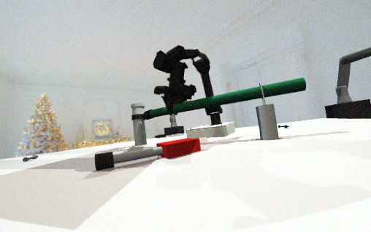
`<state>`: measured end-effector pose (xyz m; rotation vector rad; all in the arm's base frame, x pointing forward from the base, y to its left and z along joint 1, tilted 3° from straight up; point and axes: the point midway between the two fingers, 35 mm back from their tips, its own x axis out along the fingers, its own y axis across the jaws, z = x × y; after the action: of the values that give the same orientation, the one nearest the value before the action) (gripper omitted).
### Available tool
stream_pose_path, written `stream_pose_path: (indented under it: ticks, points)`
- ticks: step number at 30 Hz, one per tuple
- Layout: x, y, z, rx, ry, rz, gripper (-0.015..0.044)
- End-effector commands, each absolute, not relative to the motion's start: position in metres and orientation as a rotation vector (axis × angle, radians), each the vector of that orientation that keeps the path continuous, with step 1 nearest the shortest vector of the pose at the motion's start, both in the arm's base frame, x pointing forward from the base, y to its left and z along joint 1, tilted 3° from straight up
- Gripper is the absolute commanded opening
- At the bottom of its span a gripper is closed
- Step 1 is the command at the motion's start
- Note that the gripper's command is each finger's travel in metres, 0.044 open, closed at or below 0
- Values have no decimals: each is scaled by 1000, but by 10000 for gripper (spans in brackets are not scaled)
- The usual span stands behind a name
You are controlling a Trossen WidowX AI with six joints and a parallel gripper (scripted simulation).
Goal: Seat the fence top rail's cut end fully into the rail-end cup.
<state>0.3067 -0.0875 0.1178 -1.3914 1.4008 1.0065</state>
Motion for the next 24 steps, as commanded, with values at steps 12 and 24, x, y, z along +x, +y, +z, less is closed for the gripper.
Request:
stream_pose_path:
  ticks: [12, 24]
  points:
    - [307, -87, 117, -1391, 1398, 1008, 0]
    - [308, -86, 116, -1390, 1393, 1013, 0]
